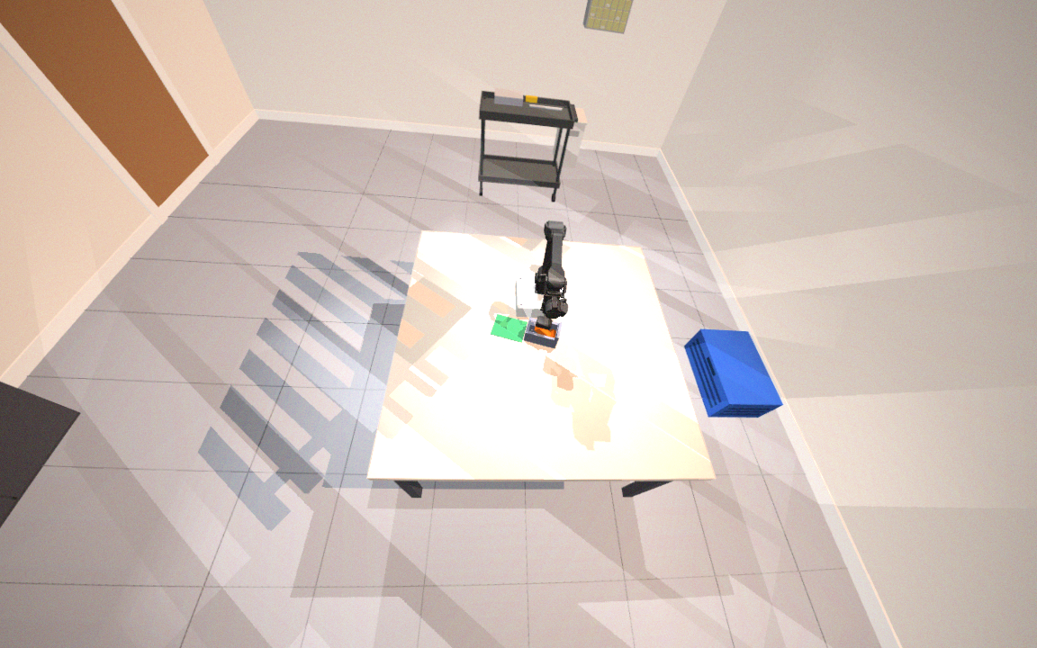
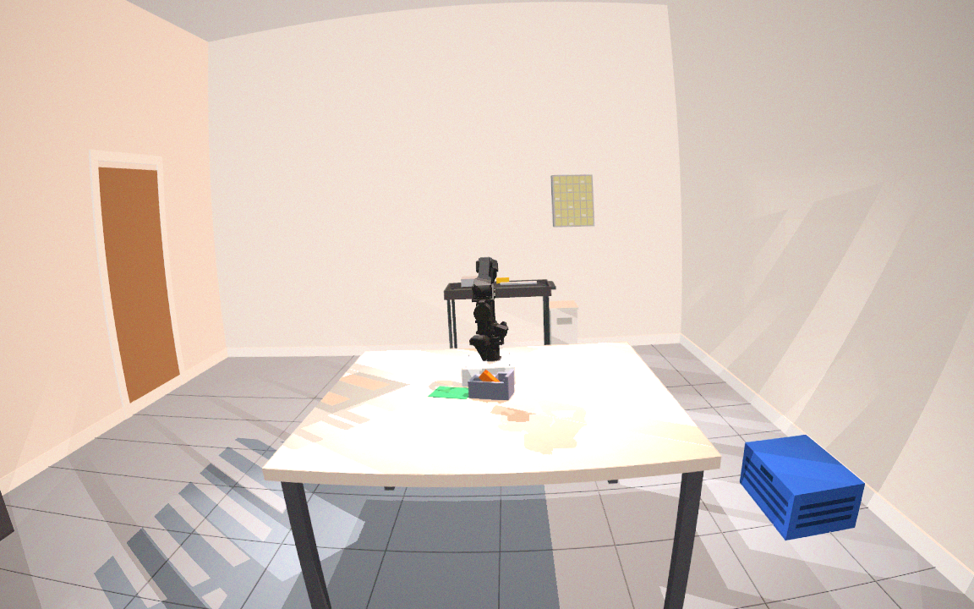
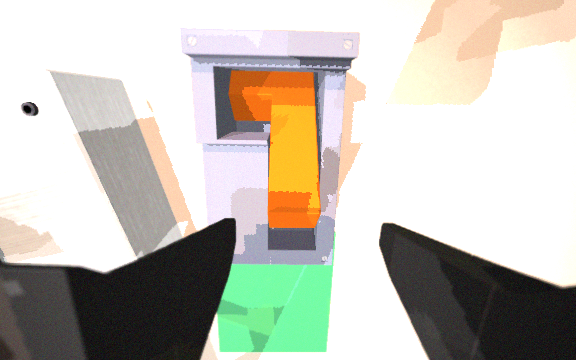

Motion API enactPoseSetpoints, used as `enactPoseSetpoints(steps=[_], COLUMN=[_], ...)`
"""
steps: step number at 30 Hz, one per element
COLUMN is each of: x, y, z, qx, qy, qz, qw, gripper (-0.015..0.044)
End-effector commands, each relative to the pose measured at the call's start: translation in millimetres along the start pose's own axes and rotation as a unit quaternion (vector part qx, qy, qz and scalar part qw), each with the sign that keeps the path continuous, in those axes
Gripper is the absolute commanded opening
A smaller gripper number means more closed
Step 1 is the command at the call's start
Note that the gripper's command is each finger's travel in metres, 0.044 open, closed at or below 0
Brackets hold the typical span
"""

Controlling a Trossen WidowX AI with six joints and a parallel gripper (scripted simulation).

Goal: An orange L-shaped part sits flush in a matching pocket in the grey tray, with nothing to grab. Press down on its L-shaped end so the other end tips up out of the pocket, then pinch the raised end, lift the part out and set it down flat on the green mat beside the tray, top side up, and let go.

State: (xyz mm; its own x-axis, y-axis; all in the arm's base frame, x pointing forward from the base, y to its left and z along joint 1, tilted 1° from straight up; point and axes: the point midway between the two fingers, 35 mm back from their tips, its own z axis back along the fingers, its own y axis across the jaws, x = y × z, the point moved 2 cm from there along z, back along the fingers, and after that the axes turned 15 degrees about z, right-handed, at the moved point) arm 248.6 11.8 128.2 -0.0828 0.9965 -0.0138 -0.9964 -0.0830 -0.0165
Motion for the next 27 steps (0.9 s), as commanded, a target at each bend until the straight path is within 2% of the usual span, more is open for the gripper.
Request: enactPoseSetpoints(steps=[1,4,27], x=[-1.4,-1.5,-1.7], y=[2.0,2.5,1.7], z=[-12.9,-27.8,-57.5], qx=[0.003,0.003,0.003], qy=[0.003,0.003,0.003], qz=[0.008,0.008,0.008], qw=[1.000,1.000,1.000], gripper=[0.0280,0.0280,0.0280])
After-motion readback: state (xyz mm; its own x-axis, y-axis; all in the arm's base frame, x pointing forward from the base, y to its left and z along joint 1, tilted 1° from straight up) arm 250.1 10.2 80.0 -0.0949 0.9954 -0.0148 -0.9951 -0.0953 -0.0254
